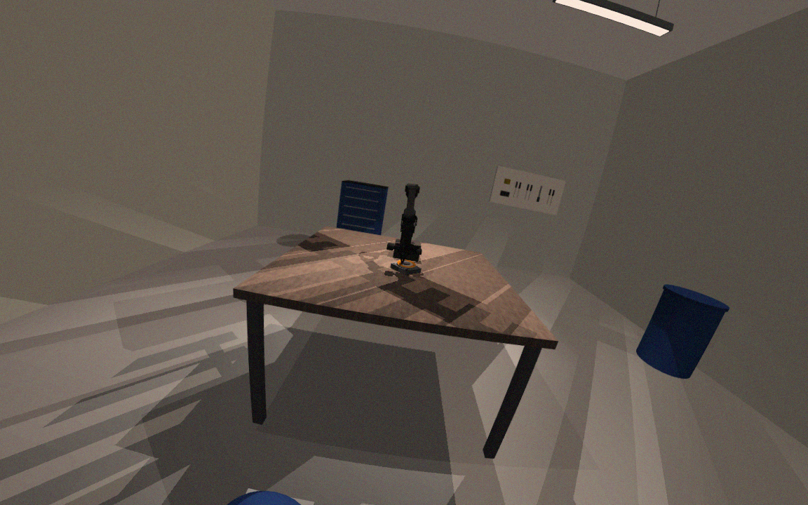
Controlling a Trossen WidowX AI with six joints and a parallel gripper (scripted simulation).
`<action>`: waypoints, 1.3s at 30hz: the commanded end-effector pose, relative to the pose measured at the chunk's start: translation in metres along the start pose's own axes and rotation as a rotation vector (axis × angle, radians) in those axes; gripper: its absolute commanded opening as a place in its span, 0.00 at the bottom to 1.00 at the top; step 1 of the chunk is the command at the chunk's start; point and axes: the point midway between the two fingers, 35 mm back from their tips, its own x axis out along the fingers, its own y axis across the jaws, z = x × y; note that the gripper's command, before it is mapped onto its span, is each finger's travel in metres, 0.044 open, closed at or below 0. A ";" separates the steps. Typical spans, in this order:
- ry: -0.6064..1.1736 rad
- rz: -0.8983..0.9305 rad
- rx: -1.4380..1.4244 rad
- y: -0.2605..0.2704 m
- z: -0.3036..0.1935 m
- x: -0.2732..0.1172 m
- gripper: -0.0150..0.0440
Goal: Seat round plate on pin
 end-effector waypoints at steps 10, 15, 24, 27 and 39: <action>0.018 -0.009 0.005 -0.009 -0.010 0.003 0.25; 0.018 -0.009 0.005 -0.011 -0.013 0.003 0.25; 0.019 -0.010 0.005 -0.015 -0.018 0.002 0.25; 0.019 -0.010 0.005 -0.016 -0.020 0.001 0.25; 0.020 -0.010 0.005 -0.020 -0.027 -0.001 0.25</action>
